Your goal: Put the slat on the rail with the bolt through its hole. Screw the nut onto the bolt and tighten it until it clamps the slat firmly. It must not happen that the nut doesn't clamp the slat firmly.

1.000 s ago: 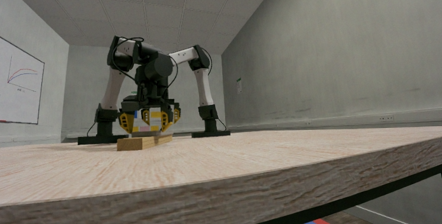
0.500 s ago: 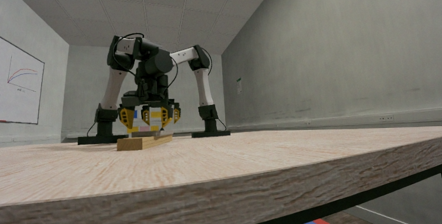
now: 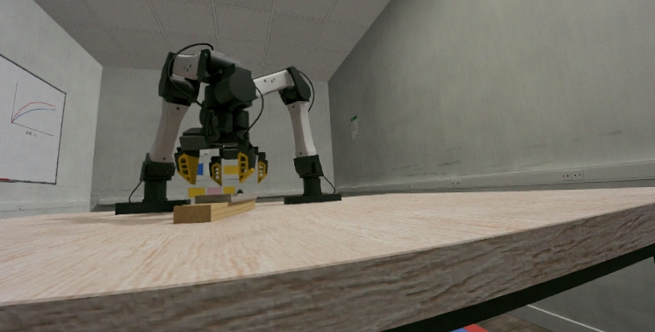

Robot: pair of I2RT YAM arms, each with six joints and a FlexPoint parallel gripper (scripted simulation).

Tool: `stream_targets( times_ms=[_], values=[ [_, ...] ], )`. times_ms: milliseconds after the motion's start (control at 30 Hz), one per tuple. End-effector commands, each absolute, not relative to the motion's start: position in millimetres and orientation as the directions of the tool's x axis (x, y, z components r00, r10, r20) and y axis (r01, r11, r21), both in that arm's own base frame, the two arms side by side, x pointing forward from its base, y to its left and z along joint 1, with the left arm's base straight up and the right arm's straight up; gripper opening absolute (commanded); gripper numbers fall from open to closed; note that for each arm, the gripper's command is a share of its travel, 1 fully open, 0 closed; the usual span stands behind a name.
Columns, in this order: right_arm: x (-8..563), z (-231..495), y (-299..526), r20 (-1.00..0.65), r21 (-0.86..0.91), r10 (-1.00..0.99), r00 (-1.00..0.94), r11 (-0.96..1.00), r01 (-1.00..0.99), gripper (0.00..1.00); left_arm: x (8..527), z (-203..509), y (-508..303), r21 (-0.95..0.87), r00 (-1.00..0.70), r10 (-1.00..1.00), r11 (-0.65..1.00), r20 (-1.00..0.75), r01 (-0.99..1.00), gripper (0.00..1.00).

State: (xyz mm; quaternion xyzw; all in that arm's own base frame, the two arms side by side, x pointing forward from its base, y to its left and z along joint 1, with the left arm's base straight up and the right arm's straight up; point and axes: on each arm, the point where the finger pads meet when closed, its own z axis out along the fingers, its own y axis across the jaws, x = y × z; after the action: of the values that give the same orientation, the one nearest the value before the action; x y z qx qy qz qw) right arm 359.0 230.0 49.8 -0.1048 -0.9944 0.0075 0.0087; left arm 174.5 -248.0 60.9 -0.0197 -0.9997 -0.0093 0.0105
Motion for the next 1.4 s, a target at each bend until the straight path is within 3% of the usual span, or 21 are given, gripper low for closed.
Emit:
stream_targets(
  times_ms=[0, 867, 1367],
  values=[
    [363, 79, 234, -0.022, 0.028, 0.207, -0.978, 0.978, 0.206, 1.0, 178, 64, -252, 0.0, -0.999, 0.039, 0.999, 0.006, 0.039, 1.0],
    [365, 71, 230, -0.023, 0.031, 0.202, -0.979, 0.979, 0.201, 1.0, 178, 64, -252, 0.0, -0.999, 0.039, 0.999, 0.006, 0.039, 1.0],
    [417, 148, 185, -0.356, 0.233, 0.181, -0.917, 0.967, 0.101, 1.0, 178, 64, -252, 0.0, -0.999, 0.039, 0.999, 0.006, 0.039, 1.0]
  ],
)
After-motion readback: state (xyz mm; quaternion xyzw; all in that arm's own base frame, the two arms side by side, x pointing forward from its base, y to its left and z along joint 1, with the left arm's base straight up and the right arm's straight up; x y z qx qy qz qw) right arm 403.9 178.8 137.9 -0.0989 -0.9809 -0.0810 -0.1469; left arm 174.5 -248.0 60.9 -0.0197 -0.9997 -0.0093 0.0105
